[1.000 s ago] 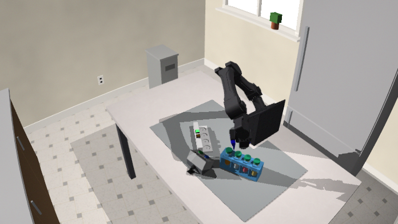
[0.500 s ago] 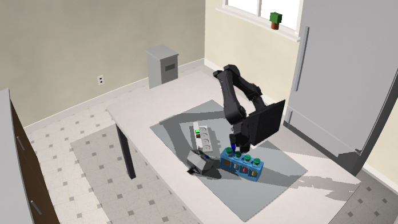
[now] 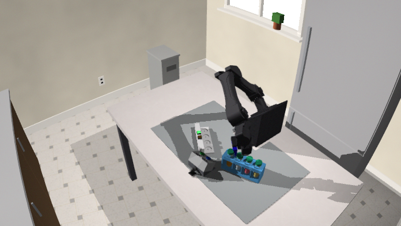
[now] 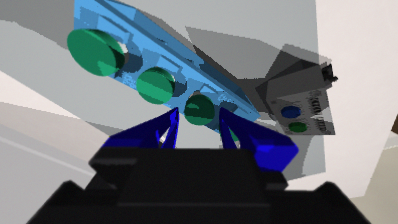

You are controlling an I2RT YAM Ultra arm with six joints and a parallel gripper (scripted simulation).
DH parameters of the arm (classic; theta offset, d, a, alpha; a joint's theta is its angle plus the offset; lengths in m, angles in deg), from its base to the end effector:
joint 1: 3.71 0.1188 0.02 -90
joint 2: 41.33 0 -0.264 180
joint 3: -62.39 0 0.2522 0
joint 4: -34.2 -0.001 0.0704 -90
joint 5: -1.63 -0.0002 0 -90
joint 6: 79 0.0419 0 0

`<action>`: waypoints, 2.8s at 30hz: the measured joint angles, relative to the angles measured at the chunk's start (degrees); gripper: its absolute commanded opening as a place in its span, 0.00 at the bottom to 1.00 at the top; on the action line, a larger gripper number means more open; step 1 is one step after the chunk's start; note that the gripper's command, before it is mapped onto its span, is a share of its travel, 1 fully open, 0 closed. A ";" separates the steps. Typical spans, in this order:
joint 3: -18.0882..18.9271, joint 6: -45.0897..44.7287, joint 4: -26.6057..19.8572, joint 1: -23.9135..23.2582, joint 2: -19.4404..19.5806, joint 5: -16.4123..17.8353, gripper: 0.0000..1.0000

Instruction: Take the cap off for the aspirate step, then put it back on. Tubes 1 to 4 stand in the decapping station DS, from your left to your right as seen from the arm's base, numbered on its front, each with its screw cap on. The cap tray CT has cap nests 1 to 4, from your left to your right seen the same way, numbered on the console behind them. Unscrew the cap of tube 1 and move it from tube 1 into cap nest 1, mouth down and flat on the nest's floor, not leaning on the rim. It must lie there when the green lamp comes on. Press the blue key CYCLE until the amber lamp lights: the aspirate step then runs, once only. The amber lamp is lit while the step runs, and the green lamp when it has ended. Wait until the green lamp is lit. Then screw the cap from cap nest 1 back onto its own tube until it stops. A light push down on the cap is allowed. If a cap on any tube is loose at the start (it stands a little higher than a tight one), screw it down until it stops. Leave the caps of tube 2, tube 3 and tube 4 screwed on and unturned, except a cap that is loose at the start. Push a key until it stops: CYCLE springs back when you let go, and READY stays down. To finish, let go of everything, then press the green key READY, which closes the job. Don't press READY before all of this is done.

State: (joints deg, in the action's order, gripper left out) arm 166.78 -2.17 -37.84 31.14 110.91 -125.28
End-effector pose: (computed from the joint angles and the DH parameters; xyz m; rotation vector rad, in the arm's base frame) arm 0.3182 0.1921 -0.0352 1.2626 -2.2684 0.9774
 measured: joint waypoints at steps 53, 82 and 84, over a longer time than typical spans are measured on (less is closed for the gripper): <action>-0.90 12.22 1.88 -0.70 0.35 -0.42 0.00; -0.92 26.43 1.88 -0.72 0.37 -0.37 0.49; -0.92 26.69 1.88 -0.72 0.37 -0.39 0.49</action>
State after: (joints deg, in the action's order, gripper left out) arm 165.86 24.52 -35.96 30.42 111.29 -125.67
